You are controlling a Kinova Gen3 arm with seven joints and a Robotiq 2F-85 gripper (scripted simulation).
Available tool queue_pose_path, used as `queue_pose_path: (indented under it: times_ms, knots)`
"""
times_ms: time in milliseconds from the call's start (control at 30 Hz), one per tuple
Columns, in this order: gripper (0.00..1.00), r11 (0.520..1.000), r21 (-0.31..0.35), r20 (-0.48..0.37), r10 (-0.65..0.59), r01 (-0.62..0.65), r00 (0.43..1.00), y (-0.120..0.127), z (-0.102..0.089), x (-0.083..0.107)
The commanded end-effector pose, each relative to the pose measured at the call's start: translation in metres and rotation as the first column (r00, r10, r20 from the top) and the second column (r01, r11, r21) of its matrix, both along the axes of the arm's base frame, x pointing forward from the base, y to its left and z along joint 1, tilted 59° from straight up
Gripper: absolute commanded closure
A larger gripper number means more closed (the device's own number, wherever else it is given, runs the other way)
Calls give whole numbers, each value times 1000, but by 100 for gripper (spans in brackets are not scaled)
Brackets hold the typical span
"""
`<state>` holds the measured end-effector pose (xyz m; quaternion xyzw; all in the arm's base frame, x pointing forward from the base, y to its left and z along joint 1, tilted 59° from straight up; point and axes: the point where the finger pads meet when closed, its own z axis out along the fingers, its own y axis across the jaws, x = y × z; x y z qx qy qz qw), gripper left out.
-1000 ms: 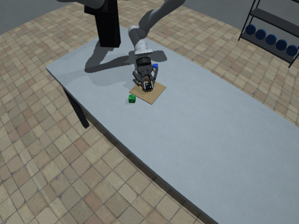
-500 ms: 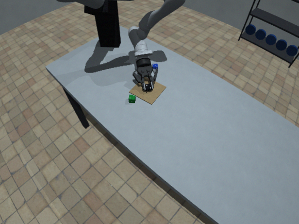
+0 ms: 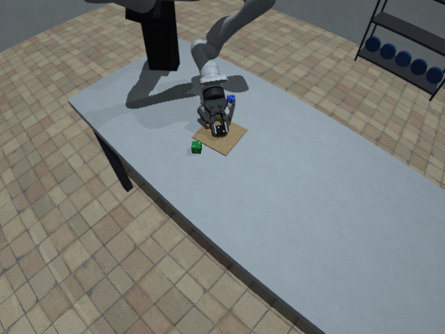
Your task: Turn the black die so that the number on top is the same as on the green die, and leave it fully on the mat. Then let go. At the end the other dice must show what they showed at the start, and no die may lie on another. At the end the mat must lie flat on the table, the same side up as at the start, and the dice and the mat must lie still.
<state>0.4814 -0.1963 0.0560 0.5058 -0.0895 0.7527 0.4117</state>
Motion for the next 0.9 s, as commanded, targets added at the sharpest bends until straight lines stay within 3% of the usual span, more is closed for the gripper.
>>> queue_pose_path:
  times_ms: [0,633,867]
  knots:
    - [74,1000,0,1,1,-1,1000,1,0,0]
    - [74,1000,0,1,1,-1,1000,1,0,0]
    - [62,1000,0,1,1,-1,1000,1,0,0]
